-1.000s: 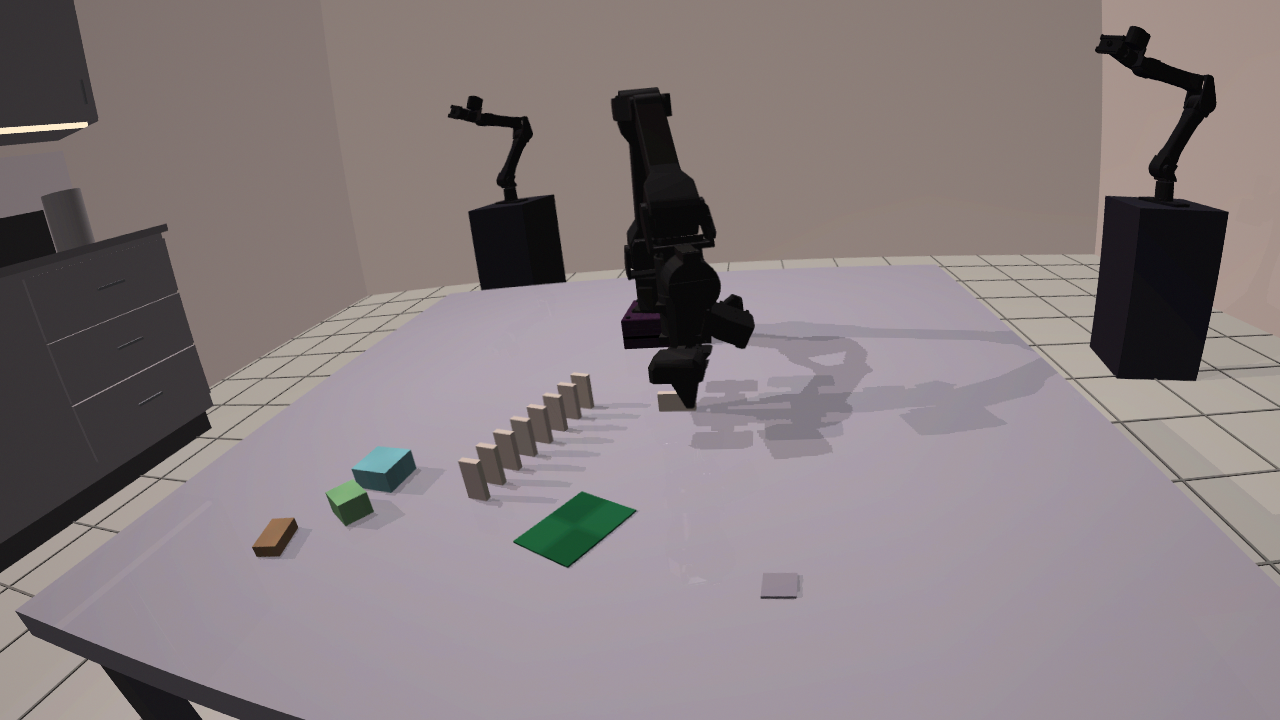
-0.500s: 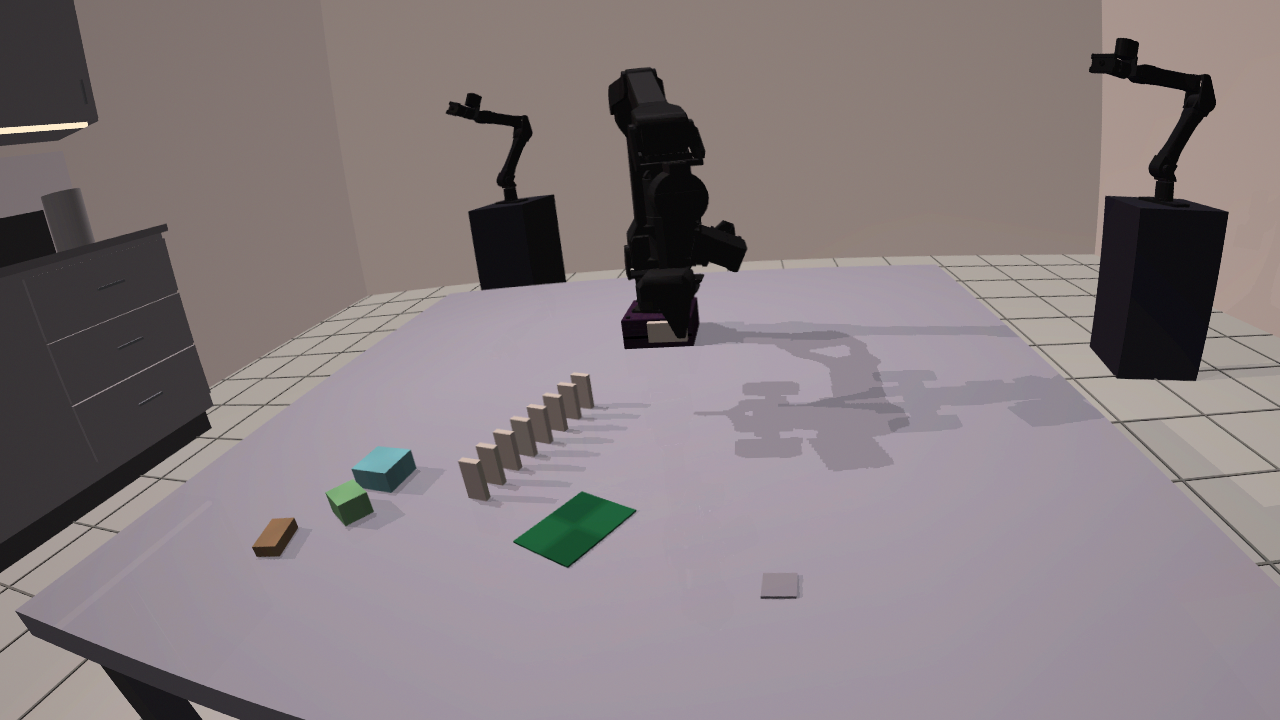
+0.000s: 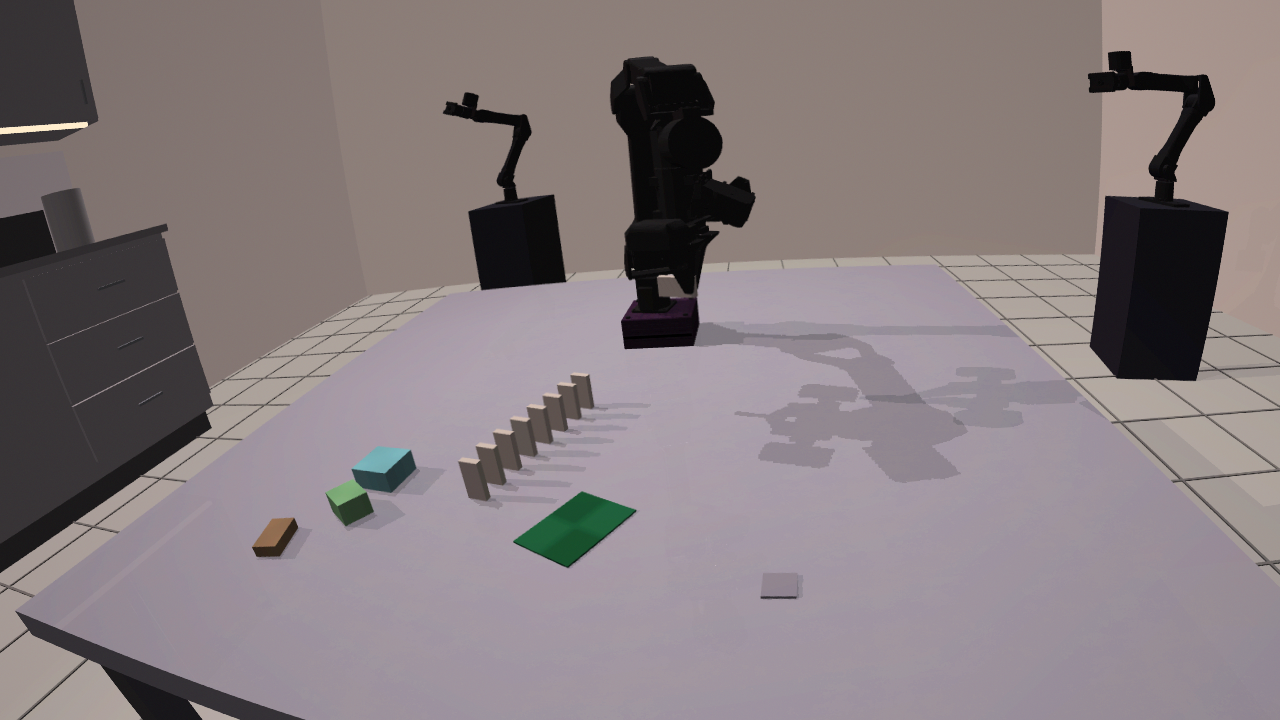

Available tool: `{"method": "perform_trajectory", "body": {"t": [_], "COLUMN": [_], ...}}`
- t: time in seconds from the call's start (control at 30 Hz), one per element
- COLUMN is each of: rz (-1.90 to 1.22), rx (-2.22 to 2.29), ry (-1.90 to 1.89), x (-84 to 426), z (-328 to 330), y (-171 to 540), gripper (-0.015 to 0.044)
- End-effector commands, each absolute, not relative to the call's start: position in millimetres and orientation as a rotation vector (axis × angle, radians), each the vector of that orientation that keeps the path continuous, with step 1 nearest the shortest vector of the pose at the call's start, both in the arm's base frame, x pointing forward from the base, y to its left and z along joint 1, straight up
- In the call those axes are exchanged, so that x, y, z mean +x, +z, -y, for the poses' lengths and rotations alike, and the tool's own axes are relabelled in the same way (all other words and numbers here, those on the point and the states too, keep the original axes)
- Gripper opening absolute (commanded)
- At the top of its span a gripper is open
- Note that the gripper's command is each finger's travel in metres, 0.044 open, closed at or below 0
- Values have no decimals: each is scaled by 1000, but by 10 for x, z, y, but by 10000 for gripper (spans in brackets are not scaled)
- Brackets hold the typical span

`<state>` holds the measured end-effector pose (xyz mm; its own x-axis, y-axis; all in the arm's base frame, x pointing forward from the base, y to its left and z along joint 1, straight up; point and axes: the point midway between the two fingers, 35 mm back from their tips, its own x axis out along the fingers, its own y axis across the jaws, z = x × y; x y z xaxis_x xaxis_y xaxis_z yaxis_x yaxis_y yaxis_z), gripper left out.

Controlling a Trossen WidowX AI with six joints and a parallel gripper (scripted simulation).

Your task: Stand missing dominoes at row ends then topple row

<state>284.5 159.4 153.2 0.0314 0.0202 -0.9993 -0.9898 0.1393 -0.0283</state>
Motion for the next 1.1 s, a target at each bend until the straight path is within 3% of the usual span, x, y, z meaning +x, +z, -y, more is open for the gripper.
{"method": "perform_trajectory", "body": {"t": [0.0, 0.3, 0.6, 1.07], "rz": [-1375, -1524, -1545, -1545], "rx": [-808, -235, 91, 117], "ry": [817, 271, -41, -66], "x": [2812, 2686, 2564, 2555], "z": [-1895, -2447, -2758, -2778], "y": [1559, 1570, 1565, 1565], "gripper": [24, 24, 24, 24]}}
